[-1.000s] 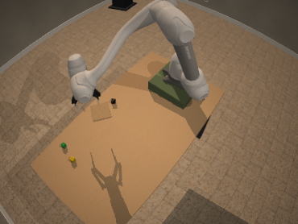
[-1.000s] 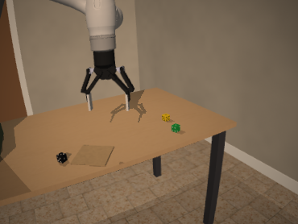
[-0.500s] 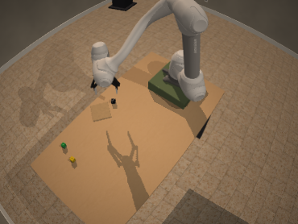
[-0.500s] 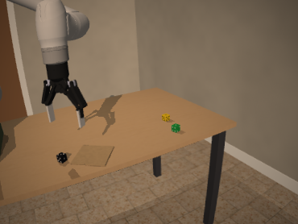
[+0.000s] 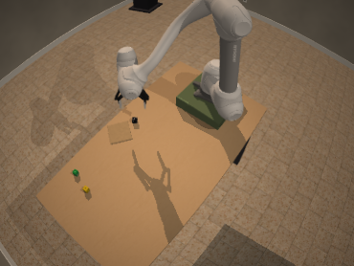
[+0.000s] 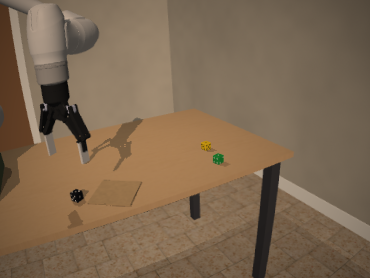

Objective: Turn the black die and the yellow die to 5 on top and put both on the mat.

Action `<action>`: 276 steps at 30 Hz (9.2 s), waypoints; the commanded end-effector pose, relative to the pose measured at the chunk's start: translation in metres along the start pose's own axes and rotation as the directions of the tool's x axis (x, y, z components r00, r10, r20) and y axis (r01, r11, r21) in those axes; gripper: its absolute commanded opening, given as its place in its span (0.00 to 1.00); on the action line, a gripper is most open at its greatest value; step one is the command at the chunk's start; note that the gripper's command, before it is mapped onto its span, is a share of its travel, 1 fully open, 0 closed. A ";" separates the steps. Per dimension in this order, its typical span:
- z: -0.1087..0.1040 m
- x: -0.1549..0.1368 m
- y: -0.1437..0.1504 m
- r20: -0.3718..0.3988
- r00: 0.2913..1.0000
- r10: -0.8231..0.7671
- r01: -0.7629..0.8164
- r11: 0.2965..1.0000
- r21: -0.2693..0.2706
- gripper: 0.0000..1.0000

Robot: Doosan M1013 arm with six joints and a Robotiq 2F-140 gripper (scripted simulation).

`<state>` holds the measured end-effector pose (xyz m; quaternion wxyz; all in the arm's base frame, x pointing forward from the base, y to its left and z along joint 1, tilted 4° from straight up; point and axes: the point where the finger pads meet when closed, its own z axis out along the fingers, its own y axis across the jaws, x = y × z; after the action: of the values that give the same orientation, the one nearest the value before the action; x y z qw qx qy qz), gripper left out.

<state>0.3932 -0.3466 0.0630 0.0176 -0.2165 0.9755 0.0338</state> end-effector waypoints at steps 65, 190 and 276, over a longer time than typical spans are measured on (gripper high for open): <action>0.018 0.003 -0.001 -0.005 -0.233 -0.972 0.972 -0.233 -0.001 1.00; 0.070 0.004 -0.001 0.000 -1.000 -0.008 0.008 -1.000 -0.005 0.35; 0.084 0.001 0.000 0.000 -1.000 -0.008 0.008 -1.000 -0.005 0.35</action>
<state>0.3912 -0.3443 -0.0195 0.0306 -0.9765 -0.2129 -0.0165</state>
